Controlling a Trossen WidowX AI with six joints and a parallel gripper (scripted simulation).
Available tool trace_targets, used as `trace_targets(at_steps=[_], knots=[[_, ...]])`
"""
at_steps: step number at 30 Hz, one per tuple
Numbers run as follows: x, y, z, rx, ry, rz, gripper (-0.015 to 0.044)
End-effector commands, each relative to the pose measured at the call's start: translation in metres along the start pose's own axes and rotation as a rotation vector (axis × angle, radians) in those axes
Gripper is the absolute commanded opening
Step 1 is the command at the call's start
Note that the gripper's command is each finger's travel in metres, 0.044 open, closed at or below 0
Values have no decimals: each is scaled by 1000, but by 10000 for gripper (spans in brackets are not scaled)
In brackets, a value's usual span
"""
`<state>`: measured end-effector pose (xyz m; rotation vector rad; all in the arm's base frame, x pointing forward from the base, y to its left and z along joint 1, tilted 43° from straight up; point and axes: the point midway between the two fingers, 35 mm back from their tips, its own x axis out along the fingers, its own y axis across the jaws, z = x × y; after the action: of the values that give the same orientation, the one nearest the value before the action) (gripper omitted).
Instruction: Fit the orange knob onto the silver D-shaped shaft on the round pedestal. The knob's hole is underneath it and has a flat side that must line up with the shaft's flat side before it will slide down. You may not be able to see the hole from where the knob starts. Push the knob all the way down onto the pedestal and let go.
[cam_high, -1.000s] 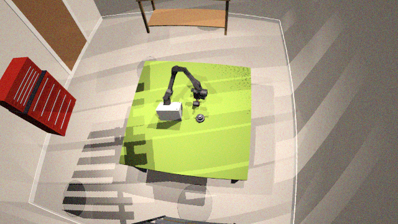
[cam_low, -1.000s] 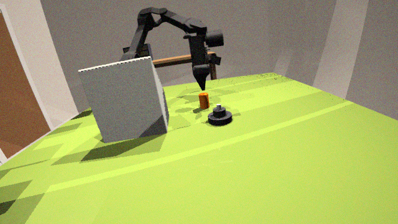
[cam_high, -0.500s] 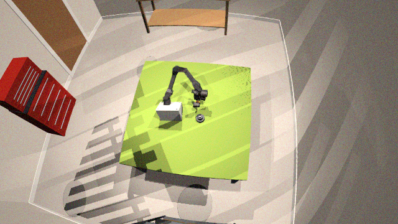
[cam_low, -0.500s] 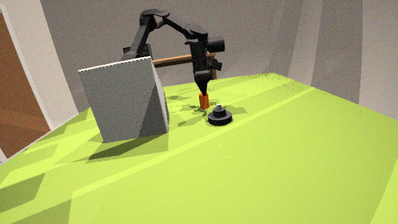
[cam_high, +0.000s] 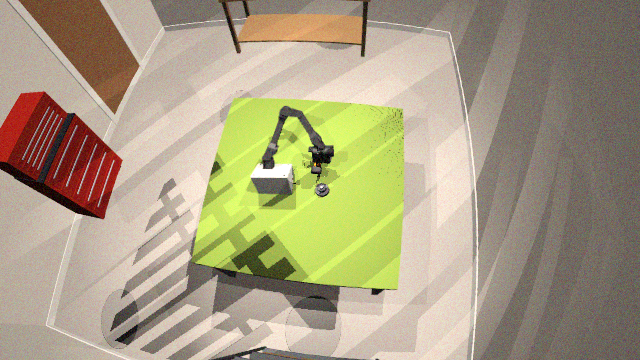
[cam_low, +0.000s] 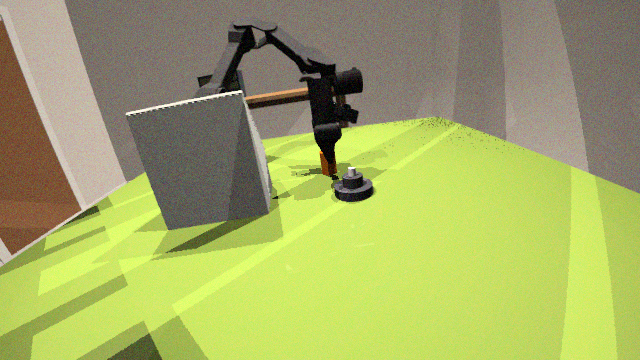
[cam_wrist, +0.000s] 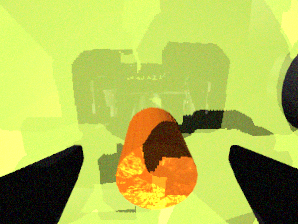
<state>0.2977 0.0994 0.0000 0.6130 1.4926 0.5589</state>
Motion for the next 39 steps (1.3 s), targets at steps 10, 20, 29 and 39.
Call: trace_targets(at_steps=[10, 20, 29, 39], knots=[[22, 1, -3, 5, 6, 5, 440], [32, 1, -4, 5, 7, 7, 387], [32, 1, -4, 5, 7, 7, 171], [25, 0, -2, 5, 6, 5, 6]])
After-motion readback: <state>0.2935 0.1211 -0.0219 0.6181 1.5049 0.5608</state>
